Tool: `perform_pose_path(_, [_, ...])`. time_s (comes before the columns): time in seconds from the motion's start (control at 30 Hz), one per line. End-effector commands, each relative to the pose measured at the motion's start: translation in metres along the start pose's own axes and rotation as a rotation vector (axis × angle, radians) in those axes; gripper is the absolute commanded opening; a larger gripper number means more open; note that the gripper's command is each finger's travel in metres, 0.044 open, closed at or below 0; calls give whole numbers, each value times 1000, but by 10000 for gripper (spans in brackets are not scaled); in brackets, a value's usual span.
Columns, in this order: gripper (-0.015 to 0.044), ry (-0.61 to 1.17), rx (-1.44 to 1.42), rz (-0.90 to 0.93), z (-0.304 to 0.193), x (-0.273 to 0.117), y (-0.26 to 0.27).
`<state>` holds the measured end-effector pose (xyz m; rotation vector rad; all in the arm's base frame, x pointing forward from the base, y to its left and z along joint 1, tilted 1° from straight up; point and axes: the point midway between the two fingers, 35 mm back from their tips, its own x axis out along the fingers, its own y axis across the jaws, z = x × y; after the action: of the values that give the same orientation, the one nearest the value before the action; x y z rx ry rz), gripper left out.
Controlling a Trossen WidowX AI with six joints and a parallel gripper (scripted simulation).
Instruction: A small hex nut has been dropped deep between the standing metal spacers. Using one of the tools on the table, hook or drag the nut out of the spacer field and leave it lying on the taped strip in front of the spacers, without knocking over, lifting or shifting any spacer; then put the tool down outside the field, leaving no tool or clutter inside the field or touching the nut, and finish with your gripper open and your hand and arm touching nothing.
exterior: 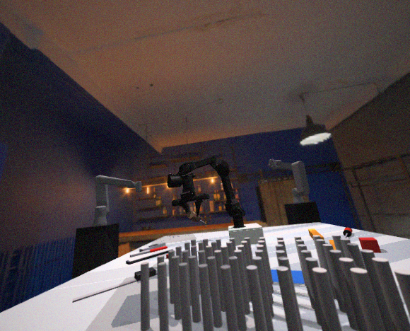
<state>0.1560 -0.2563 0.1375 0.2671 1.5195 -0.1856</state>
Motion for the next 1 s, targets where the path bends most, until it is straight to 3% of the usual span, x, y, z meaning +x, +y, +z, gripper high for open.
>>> perform_pose_path(0.0, [0, -19, 115, 10, -5, -4, -12])
perform_pose_path(0.97, [0, -130, 977, 123, -78, -23, -90])
